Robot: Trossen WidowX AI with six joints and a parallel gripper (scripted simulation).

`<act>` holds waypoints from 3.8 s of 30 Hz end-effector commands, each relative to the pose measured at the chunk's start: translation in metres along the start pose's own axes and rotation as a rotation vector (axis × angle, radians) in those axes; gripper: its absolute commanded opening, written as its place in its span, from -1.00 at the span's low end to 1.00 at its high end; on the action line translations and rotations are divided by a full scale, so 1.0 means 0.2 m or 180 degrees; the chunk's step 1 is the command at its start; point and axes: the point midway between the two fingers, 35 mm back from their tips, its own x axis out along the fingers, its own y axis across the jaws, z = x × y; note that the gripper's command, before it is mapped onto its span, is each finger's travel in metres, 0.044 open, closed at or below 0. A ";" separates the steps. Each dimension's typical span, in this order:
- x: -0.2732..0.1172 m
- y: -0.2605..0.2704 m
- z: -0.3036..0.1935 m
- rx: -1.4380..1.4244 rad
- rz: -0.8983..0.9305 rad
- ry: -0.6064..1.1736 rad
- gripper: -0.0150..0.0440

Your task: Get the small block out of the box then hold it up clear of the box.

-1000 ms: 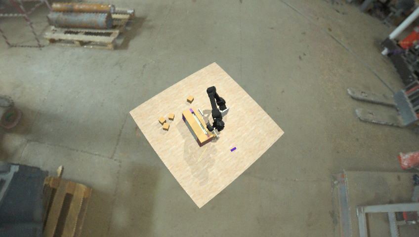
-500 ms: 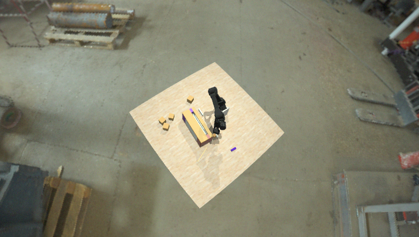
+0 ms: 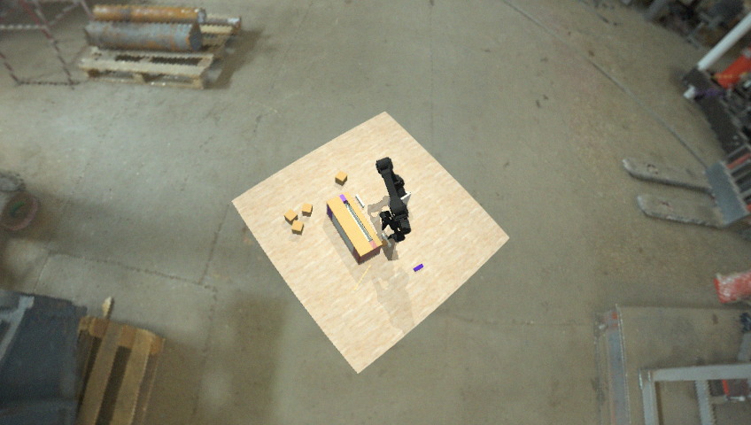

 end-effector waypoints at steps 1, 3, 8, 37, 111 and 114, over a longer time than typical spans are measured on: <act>0.00 -0.01 0.01 -0.0231 0.0029 0.0036 0.47; 0.00 -0.01 0.01 -0.0231 0.0029 0.0036 0.47; 0.05 -0.01 0.02 -0.0231 0.0026 0.0036 0.47; 0.54 0.00 0.24 -0.0230 0.0035 0.0041 0.47; 0.06 0.09 0.11 -0.1515 -0.0608 0.0116 -0.49; 0.01 0.11 0.11 -0.1733 -0.0714 0.0156 -0.49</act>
